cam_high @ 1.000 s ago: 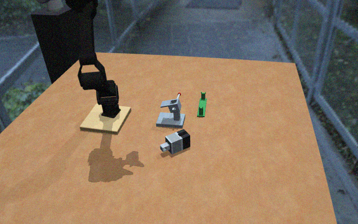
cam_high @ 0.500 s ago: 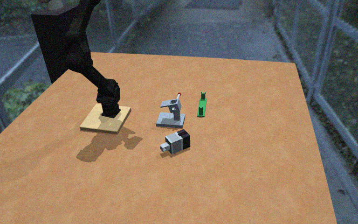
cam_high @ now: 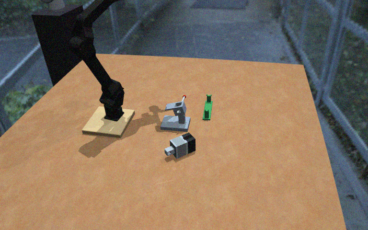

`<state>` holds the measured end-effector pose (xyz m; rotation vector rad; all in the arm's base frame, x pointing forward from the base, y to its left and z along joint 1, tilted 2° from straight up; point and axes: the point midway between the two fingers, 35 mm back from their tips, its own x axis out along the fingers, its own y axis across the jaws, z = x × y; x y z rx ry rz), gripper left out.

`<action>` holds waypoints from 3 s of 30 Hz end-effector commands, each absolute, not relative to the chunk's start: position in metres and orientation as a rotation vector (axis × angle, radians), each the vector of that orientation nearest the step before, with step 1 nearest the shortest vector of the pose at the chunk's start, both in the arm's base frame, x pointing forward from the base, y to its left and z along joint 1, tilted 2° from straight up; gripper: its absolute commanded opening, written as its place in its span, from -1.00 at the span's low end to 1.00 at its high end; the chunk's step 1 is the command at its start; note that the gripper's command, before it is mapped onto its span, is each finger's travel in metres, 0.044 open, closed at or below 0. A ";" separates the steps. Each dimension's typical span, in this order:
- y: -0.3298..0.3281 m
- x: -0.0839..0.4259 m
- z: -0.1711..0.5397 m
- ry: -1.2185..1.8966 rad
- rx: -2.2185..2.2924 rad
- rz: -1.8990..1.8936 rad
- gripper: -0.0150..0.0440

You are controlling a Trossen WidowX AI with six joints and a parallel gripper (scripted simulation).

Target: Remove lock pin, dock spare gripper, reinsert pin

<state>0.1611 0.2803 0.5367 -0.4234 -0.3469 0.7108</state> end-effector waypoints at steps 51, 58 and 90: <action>0.139 0.267 0.119 1.097 -1.362 1.294 0.53; 0.139 0.268 0.107 1.097 -1.362 1.294 0.53; 0.136 0.267 0.066 1.097 -1.362 1.294 0.26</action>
